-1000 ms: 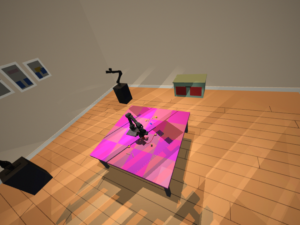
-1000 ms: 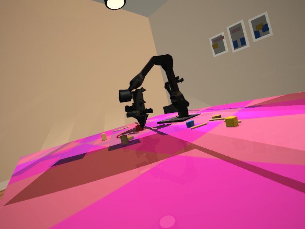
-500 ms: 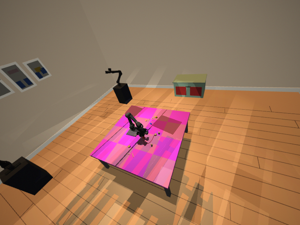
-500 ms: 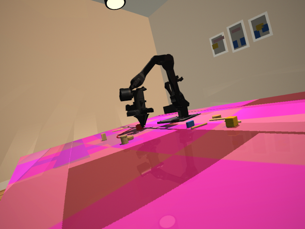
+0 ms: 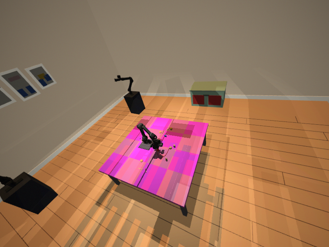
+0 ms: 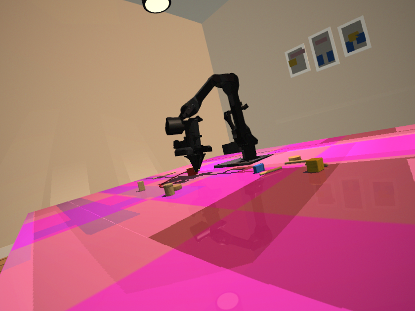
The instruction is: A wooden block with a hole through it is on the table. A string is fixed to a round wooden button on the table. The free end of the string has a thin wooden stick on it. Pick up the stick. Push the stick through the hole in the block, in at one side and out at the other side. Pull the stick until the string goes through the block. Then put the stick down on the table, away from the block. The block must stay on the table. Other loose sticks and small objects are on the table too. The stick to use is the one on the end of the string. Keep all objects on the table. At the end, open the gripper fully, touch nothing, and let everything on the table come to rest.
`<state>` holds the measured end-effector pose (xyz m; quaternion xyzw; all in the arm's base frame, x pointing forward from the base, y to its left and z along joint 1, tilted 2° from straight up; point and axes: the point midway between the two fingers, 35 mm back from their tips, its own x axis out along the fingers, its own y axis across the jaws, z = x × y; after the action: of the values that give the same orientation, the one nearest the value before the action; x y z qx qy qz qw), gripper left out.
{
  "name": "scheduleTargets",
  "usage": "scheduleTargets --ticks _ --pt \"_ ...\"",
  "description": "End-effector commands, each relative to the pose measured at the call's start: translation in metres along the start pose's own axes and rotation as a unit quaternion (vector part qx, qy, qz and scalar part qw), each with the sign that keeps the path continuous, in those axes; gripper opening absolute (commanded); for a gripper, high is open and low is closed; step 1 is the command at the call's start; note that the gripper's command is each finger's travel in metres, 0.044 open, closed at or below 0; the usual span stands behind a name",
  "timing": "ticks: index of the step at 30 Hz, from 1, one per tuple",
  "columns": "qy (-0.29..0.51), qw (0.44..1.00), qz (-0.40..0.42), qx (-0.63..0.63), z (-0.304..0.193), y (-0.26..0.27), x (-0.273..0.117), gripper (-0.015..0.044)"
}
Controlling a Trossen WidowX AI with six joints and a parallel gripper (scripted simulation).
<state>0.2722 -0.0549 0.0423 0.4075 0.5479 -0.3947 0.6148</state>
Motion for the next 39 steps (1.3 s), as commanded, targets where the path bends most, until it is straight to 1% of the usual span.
scheduleTargets --ticks 1,39 --pt "0.001 1.000 -0.001 0.004 -0.006 -0.003 0.002 0.0000" --pt "-0.004 0.999 0.028 0.029 -0.049 0.007 0.004 0.0000"
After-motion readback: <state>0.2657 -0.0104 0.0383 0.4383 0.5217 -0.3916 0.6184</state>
